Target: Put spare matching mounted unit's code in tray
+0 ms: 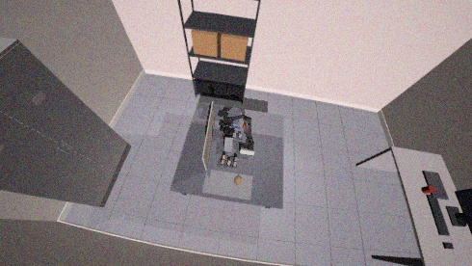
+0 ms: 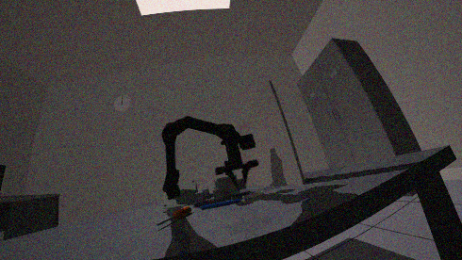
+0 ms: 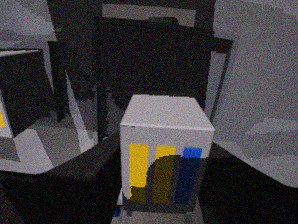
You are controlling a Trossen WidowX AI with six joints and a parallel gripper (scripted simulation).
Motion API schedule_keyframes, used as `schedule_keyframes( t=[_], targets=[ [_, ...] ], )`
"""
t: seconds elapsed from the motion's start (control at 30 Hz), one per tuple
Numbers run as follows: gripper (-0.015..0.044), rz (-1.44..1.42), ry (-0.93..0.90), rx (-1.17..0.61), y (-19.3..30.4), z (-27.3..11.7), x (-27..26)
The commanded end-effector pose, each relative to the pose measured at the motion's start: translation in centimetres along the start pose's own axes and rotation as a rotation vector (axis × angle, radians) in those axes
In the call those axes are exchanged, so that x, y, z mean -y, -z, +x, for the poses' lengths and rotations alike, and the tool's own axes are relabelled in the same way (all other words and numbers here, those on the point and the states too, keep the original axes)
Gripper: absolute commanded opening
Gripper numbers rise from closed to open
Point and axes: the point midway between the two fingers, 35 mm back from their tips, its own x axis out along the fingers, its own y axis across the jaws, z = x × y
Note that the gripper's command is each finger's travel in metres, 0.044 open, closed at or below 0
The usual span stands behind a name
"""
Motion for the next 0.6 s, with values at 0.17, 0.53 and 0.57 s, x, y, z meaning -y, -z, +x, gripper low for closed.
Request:
schedule_keyframes(
  t=[0.17, 0.53, 0.57],
  targets=[
    [0.0000, -0.004, 0.002, 0.003, -0.1, 0.6, -0.1],
    [0.0000, -0.004, 0.000, 0.004, 0.0, 1.5, -0.2],
    [0.0000, -0.004, 0.000, 0.004, 0.0, 1.6, -0.2]
  ],
)
